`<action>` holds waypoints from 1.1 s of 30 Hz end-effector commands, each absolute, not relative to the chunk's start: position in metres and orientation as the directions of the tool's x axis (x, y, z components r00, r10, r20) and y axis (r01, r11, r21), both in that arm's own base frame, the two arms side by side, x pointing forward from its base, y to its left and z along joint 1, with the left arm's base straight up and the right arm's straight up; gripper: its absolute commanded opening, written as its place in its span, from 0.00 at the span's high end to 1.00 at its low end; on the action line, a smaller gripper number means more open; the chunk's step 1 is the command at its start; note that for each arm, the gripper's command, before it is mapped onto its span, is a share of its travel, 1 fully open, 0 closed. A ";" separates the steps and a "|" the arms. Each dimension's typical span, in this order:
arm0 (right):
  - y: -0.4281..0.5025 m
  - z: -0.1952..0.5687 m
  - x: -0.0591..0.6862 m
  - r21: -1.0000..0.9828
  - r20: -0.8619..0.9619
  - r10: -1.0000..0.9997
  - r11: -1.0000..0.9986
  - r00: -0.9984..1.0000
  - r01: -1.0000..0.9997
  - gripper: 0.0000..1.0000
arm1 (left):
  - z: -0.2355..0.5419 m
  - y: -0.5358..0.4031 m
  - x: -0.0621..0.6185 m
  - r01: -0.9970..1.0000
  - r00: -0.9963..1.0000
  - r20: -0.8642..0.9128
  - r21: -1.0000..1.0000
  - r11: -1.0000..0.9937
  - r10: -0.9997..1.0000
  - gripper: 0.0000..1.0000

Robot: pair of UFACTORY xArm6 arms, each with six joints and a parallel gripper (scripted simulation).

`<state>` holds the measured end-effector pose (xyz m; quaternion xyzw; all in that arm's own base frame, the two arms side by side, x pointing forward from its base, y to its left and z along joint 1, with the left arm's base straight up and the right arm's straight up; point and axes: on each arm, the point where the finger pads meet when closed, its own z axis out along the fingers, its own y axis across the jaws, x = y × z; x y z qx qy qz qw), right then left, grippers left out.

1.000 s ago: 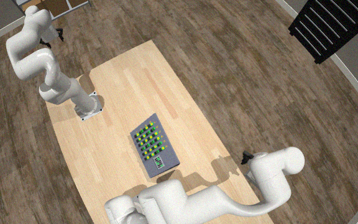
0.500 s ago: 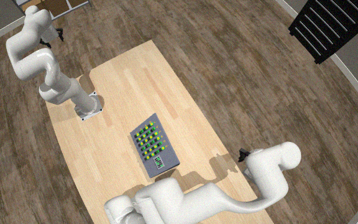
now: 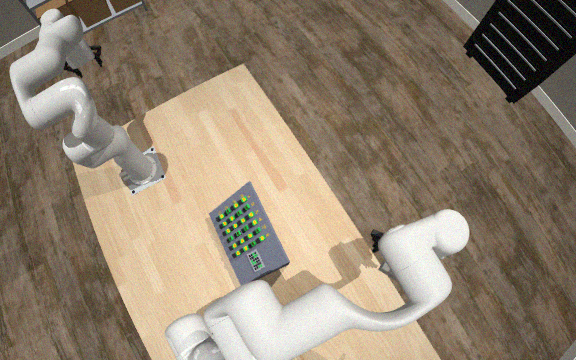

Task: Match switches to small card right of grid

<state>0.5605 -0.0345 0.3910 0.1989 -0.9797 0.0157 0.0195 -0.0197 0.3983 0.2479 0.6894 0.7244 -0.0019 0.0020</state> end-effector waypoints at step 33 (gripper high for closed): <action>0.113 0.396 0.487 -0.092 0.086 -0.867 0.483 -0.490 -0.871 0.00 | 0.250 0.400 -0.020 0.999 -0.049 0.000 0.000 0.049 0.999 0.00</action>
